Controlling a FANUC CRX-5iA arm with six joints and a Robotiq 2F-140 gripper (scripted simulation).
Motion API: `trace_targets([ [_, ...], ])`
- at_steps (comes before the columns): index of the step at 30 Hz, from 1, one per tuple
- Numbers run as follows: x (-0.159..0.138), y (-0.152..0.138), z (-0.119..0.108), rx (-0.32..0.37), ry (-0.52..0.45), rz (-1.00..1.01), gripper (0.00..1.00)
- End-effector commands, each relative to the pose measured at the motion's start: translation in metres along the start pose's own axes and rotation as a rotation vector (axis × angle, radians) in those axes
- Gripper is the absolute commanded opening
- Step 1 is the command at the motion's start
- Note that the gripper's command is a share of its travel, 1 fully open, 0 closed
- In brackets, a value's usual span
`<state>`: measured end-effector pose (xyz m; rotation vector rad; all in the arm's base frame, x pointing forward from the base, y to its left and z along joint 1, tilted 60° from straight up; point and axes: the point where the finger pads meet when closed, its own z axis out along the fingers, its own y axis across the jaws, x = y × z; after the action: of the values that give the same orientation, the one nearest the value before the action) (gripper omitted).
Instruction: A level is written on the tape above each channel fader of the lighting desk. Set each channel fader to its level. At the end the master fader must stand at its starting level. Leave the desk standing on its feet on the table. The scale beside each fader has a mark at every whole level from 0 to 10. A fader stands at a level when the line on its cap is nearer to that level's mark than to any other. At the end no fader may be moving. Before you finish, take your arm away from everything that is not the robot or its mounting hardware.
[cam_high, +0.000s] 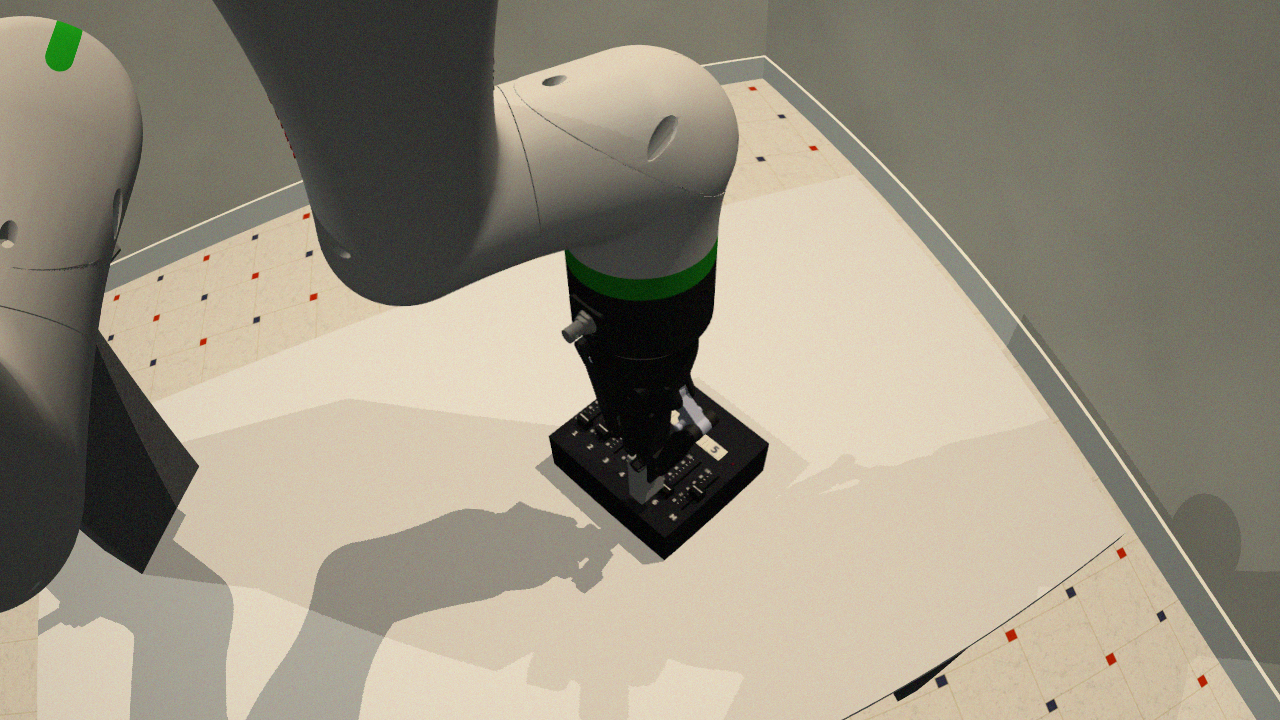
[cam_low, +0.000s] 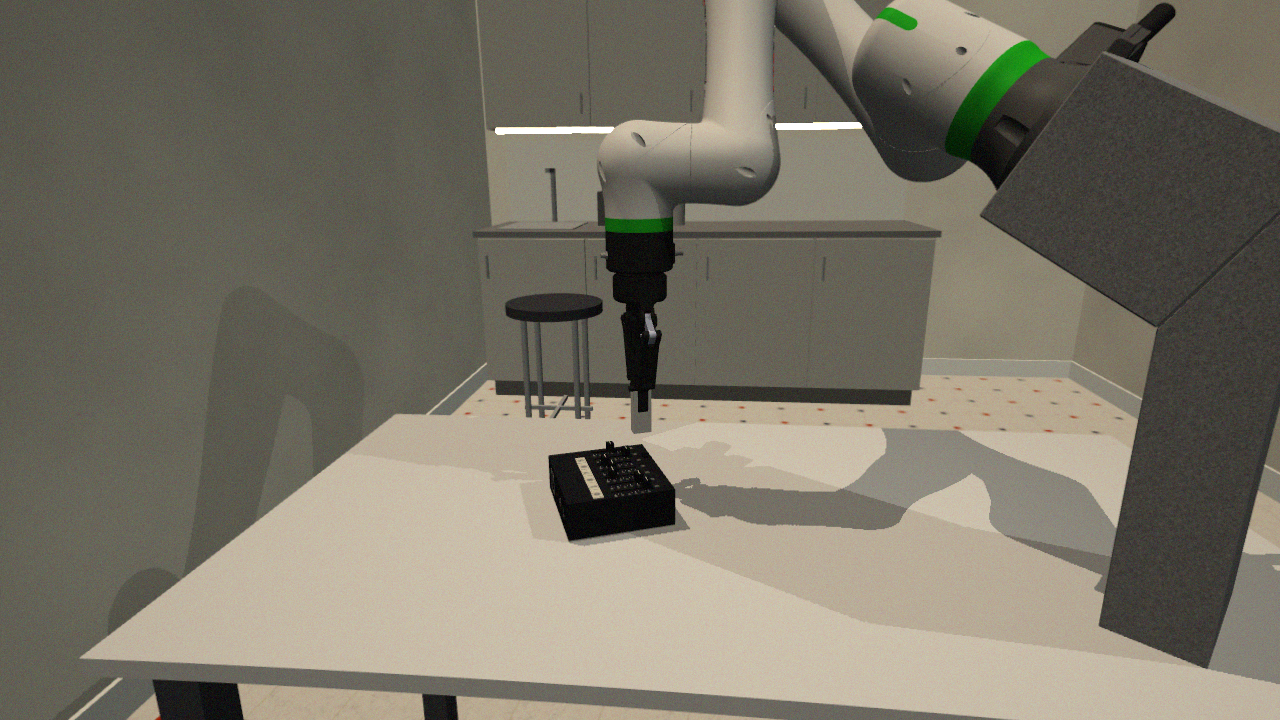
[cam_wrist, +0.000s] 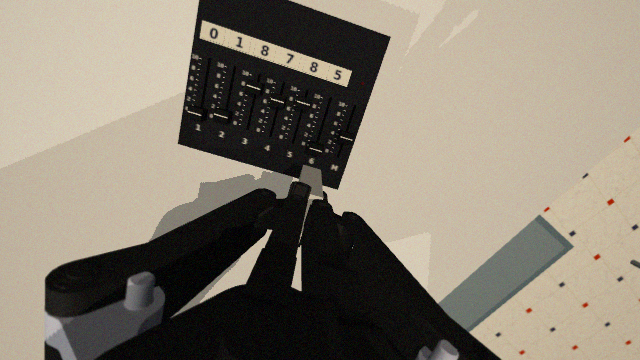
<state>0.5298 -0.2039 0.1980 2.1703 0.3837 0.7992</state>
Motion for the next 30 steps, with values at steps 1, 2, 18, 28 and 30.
trace_targets([
  [1,0.0,0.0,0.003,0.0,0.001,0.0,0.0],
  [2,0.0,0.0,0.003,0.0,0.001,0.0,0.0],
  [18,0.0,0.0,0.013,0.0,0.001,0.0,0.0],
  [28,0.0,0.0,0.016,0.0,0.001,0.0,0.0],
  [30,0.0,0.0,0.016,0.0,0.001,0.0,0.0],
])
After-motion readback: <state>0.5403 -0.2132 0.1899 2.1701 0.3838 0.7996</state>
